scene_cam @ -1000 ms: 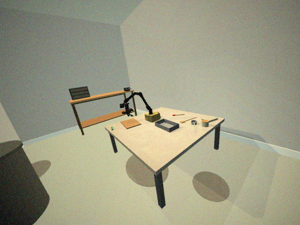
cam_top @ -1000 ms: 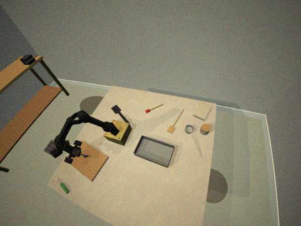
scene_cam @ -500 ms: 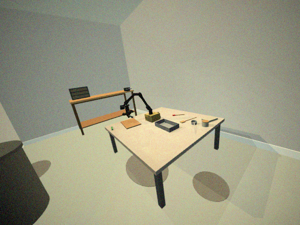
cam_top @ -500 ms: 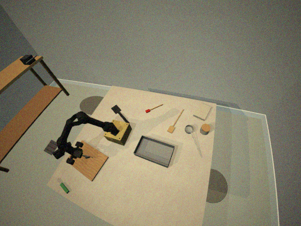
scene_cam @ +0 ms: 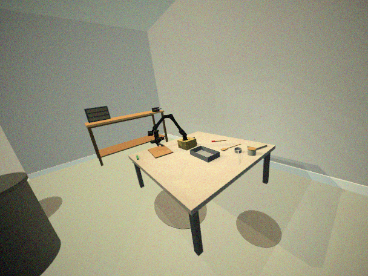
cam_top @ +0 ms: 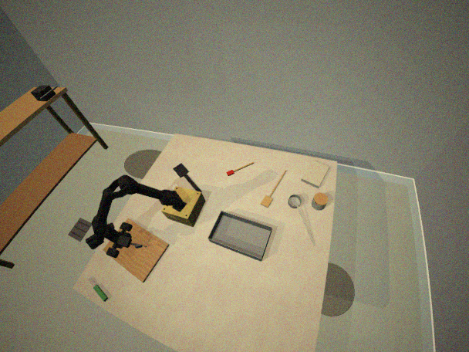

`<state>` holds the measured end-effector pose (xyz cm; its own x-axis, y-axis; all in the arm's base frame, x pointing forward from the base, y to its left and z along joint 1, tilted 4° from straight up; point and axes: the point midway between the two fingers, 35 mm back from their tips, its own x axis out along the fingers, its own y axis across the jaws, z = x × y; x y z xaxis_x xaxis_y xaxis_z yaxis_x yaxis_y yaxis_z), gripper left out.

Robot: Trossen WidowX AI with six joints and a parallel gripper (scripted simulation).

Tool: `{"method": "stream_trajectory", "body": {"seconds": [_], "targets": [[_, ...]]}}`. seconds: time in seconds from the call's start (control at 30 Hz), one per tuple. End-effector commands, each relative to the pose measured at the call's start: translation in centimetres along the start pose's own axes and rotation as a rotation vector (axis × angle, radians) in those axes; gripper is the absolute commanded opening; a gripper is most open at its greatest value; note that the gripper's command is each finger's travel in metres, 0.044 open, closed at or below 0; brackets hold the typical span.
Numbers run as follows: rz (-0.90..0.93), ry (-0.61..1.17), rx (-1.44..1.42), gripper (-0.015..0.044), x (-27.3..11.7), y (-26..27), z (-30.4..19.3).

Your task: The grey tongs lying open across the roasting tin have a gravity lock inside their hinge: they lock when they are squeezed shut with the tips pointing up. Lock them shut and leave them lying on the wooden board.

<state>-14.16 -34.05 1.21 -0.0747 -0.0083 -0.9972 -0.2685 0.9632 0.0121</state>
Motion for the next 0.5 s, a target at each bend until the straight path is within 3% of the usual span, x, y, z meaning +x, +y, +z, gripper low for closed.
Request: {"method": "stream_trajectory", "body": {"seconds": [0.0, 0.47], "targets": [[-0.001, -0.005, -0.003, -0.015, 0.6, 0.1, 0.1], [0.0, -0.005, -0.003, -0.015, 2.9, 0.4, 0.3]]}}
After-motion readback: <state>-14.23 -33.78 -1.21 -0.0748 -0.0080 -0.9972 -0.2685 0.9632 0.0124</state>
